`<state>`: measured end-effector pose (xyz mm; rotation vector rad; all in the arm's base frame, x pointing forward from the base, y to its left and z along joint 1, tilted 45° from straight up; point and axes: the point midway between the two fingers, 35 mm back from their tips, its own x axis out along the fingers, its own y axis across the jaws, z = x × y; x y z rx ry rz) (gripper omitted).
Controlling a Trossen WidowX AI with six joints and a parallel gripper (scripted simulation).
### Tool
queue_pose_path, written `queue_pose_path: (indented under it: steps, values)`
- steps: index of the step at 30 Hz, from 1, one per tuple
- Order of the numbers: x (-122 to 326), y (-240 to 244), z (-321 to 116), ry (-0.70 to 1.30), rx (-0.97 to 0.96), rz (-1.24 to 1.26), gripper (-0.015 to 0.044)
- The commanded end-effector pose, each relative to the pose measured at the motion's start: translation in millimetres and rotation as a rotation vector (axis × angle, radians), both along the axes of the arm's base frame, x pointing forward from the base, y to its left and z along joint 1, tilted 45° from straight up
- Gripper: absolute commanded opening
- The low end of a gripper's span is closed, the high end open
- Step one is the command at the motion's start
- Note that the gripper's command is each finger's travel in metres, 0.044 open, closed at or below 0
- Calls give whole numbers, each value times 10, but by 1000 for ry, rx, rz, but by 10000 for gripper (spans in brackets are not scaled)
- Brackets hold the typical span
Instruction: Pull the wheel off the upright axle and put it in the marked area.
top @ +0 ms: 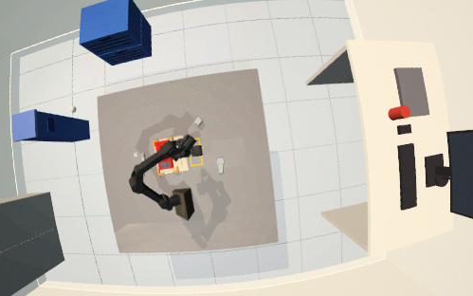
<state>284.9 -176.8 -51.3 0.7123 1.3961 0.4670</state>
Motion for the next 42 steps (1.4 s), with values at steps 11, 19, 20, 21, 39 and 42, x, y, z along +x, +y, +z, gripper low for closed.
queue_pose_path:
  steps: [11, 19, 20, 21, 39, 42]
  values:
    - [-26, 145, -197, 2, 3, 14, 0]
    - [47, 397, -480, 2, 3, 13, 0]
    - [57, 447, -532, 2, 3, 13, 0]
    - [65, 499, -582, 2, 3, 13, 0]
    - [78, 705, -764, 3, 4, 24, 210]
    - [77, 691, -751, 3, 4, 23, 289]
